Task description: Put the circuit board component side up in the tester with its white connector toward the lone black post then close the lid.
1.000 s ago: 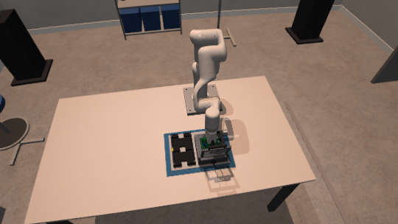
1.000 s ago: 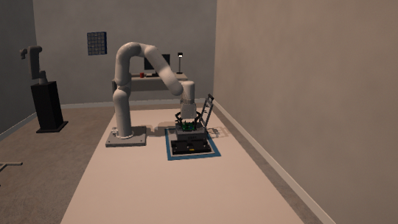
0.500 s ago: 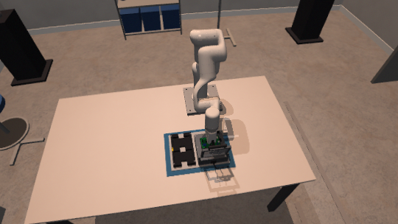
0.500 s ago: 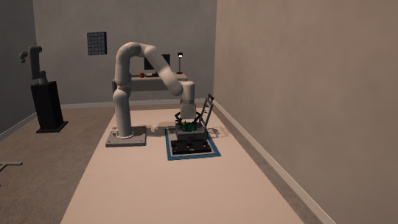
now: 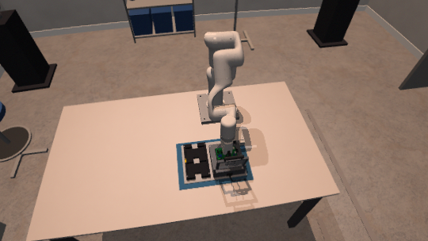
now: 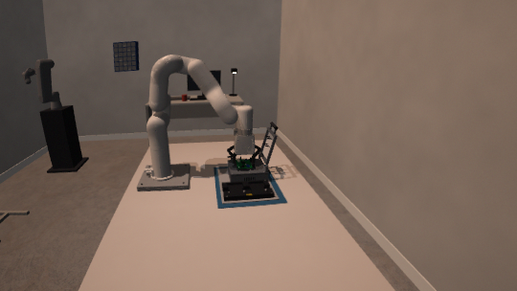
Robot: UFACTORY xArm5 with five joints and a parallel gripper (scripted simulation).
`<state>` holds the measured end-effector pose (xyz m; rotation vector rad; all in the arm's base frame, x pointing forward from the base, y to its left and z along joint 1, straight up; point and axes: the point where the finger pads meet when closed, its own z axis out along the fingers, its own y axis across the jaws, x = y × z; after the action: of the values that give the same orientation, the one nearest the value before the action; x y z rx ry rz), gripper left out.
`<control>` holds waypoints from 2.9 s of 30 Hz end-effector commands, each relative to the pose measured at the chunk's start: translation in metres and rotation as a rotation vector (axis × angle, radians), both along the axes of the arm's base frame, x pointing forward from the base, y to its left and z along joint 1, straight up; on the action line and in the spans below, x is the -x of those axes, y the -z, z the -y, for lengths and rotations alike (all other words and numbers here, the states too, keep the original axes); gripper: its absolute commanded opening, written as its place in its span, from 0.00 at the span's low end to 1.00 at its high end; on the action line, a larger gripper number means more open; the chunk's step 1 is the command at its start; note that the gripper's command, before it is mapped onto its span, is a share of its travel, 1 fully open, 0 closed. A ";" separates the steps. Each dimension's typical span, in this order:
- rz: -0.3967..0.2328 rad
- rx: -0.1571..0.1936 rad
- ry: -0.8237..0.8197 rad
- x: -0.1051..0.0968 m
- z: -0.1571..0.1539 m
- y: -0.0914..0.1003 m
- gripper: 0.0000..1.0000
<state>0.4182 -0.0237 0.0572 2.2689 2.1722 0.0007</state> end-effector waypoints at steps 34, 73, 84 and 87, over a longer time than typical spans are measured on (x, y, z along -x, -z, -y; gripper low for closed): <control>0.004 0.000 0.000 -0.001 0.000 -0.059 1.00; 0.004 0.000 0.000 0.000 -0.001 -0.229 1.00; 0.004 0.000 0.000 0.000 -0.001 -0.238 1.00; 0.004 0.000 0.000 0.000 -0.001 -0.238 1.00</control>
<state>0.4179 -0.0224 0.2935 2.2690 2.1723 0.0004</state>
